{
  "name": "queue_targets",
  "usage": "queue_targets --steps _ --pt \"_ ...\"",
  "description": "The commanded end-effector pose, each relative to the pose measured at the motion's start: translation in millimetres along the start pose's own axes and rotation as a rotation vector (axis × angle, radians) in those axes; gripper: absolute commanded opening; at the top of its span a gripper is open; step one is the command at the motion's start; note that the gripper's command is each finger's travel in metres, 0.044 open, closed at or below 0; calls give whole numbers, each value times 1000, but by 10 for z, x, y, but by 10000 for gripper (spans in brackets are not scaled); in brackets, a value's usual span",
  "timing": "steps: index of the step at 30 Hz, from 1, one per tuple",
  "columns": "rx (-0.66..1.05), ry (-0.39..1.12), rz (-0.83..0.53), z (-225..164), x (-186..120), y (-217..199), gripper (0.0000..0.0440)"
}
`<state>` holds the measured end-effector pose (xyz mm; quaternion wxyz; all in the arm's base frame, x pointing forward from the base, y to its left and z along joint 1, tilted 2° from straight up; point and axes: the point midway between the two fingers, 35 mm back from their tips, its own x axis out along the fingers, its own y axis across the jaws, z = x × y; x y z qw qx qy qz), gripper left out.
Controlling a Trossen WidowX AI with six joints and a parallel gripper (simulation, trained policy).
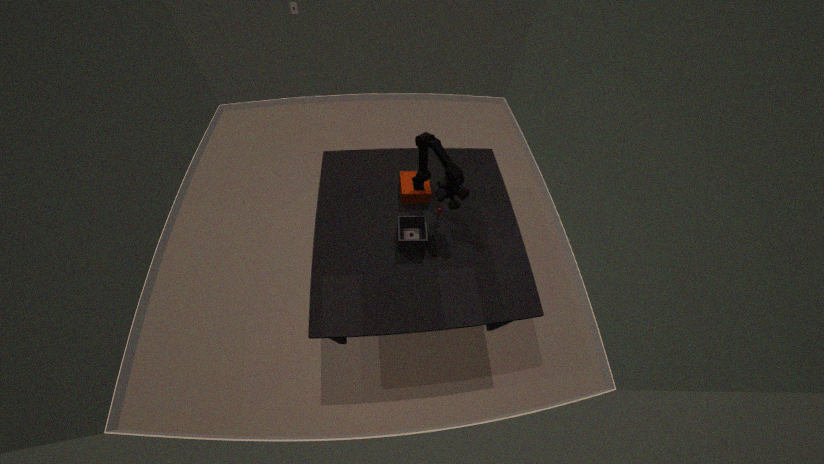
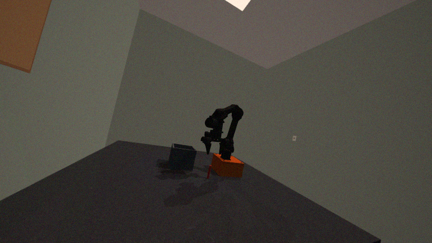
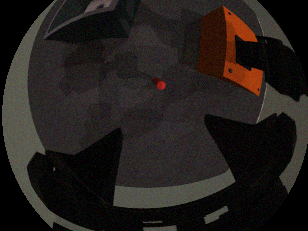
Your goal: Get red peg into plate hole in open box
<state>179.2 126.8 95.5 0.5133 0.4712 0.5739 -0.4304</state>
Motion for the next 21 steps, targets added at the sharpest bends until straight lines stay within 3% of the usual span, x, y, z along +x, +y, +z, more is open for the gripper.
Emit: queue_targets --steps 1,21 --pt "2 -39 -43 56 97 -75 440" --pt "-52 -197 -127 270 569 -187 427"
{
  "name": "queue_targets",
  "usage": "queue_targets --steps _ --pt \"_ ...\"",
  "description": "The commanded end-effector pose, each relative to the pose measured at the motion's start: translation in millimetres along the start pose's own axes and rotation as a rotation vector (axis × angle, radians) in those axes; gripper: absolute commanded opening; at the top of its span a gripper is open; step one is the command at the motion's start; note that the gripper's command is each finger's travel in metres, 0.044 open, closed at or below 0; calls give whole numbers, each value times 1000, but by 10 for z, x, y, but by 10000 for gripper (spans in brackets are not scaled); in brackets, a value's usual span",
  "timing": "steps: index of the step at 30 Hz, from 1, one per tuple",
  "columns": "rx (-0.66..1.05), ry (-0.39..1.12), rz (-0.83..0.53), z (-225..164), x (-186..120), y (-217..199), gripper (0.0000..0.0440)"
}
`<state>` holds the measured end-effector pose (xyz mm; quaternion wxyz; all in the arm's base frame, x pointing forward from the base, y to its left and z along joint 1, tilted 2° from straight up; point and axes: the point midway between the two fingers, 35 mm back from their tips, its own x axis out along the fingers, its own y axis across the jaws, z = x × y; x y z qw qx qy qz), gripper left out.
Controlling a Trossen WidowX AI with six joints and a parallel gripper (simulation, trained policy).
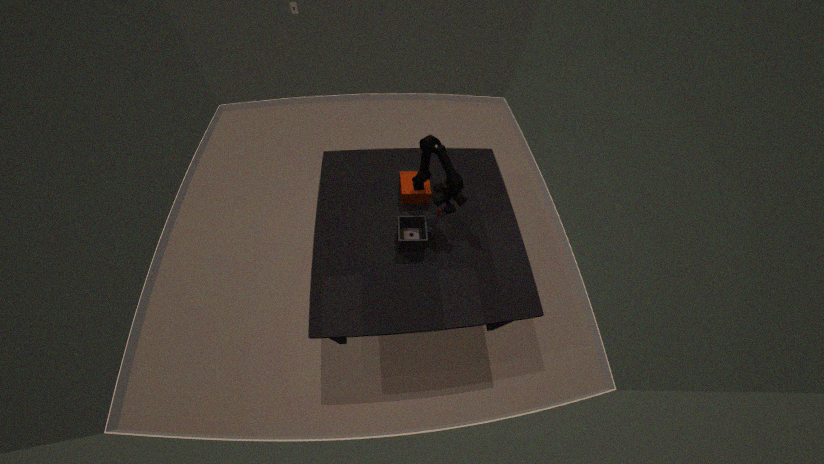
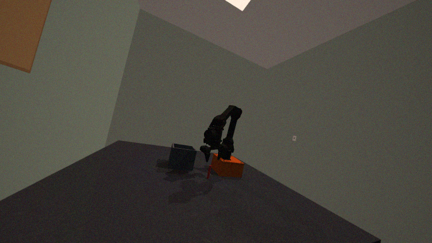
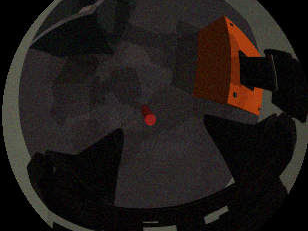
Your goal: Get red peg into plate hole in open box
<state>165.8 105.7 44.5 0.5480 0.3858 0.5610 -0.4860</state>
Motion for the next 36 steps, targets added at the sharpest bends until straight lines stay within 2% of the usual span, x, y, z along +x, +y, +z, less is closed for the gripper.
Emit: queue_targets --steps 1,17,21,36 --pt "-7 -22 -13 25 116 -10 425" --pt "22 -80 6 93 583 21 401" --pt "30 -87 12 95 675 33 378" --pt "-26 -54 54 -66 897 249 29"
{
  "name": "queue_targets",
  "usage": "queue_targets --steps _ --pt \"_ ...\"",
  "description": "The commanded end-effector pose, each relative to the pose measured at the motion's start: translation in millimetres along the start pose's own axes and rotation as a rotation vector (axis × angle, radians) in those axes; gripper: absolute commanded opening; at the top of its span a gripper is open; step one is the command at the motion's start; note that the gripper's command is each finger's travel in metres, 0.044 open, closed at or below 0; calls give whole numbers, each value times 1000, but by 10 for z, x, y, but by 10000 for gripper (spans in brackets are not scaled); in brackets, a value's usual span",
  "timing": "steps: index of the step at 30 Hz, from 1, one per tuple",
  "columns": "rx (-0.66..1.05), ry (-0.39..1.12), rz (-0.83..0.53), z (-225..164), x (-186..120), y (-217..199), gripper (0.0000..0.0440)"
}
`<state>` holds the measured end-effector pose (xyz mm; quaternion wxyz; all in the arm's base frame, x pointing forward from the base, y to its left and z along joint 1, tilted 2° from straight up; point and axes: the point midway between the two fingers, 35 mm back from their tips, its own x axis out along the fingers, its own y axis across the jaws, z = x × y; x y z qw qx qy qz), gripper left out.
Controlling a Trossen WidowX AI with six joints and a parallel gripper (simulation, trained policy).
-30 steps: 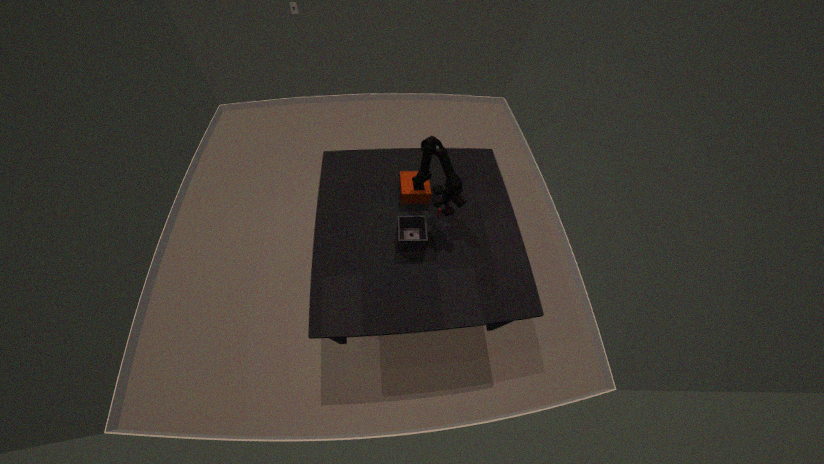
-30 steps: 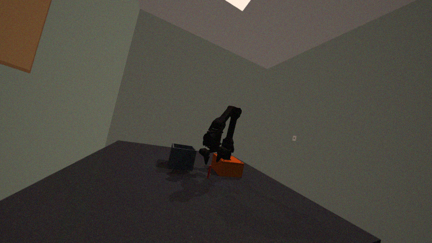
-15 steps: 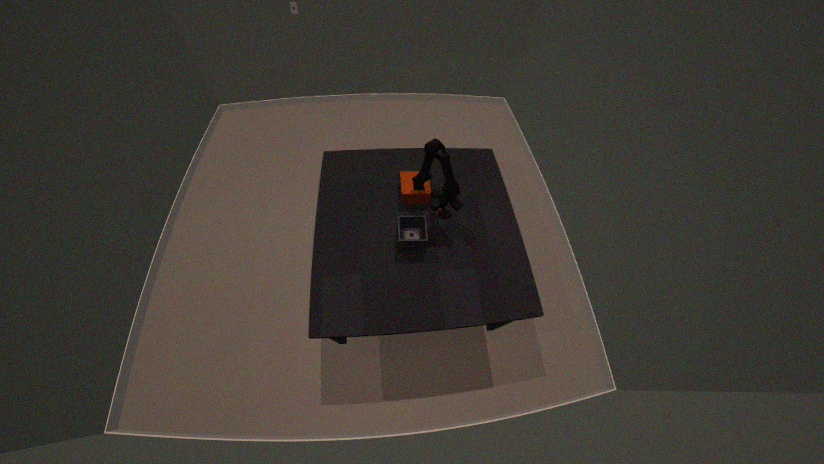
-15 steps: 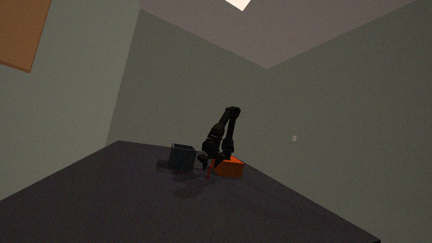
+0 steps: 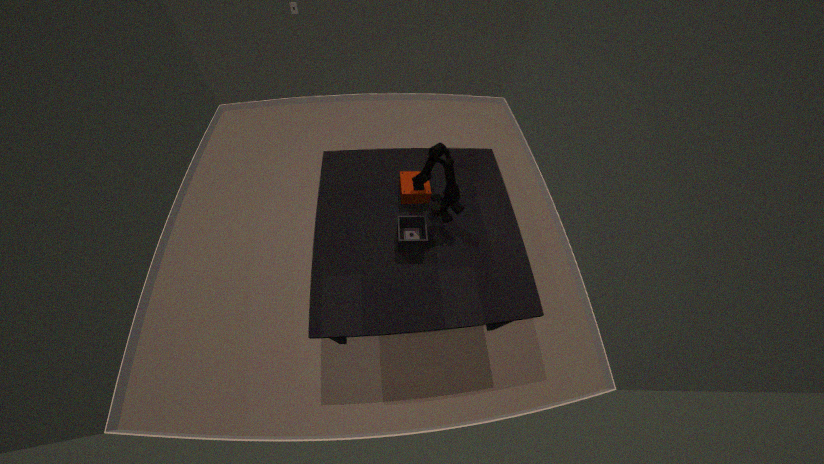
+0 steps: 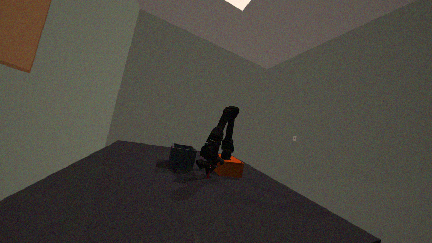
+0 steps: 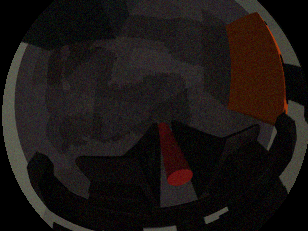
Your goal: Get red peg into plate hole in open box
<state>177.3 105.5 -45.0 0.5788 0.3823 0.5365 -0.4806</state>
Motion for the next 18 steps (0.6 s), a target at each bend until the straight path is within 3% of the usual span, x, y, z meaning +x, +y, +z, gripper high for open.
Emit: queue_targets --steps 1,18 --pt "-21 11 7 -45 25 44 12" --pt "14 35 137 9 -341 341 0"
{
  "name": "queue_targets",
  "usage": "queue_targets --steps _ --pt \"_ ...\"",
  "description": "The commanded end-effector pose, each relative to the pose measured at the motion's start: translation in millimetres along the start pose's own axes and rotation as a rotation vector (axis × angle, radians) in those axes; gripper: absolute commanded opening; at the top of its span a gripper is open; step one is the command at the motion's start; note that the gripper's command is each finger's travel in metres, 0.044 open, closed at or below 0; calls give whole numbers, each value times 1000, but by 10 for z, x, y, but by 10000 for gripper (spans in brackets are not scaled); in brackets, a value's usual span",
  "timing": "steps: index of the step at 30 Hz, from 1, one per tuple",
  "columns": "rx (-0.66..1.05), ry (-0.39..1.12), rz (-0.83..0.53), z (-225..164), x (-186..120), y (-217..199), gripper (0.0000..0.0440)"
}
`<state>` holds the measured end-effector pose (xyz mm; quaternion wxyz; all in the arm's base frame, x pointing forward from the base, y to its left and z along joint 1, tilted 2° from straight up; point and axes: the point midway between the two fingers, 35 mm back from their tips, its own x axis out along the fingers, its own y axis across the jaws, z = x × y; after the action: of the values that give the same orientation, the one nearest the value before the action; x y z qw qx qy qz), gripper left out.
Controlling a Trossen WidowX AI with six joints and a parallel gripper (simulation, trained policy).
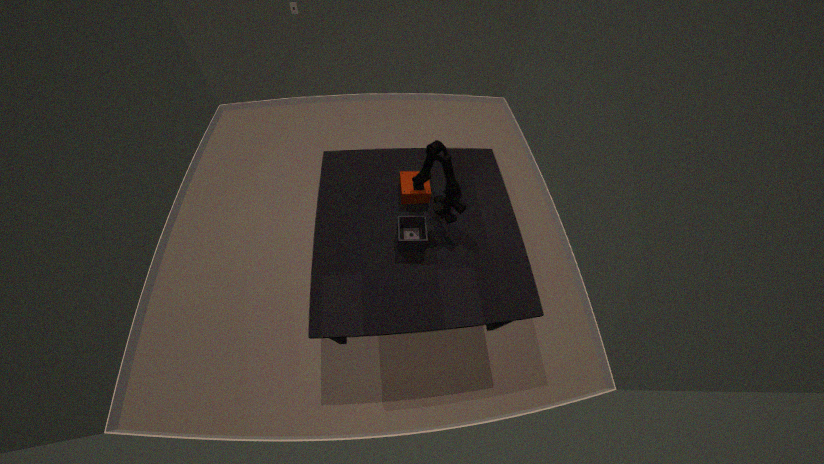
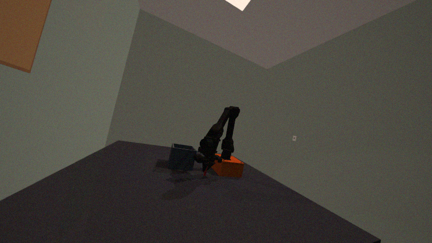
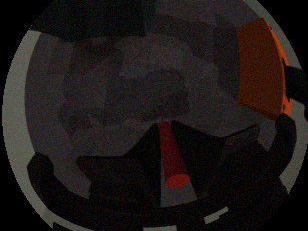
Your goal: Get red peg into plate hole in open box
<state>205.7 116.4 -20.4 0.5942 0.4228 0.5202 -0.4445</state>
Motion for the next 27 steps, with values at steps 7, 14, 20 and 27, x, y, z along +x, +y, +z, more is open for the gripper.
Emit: queue_targets --steps 7,14,20,27 --pt "16 20 95 46 -285 261 0" --pt "22 22 160 148 -544 464 0" --pt "27 8 198 319 -758 615 0" --pt "34 -18 200 590 -994 689 0"
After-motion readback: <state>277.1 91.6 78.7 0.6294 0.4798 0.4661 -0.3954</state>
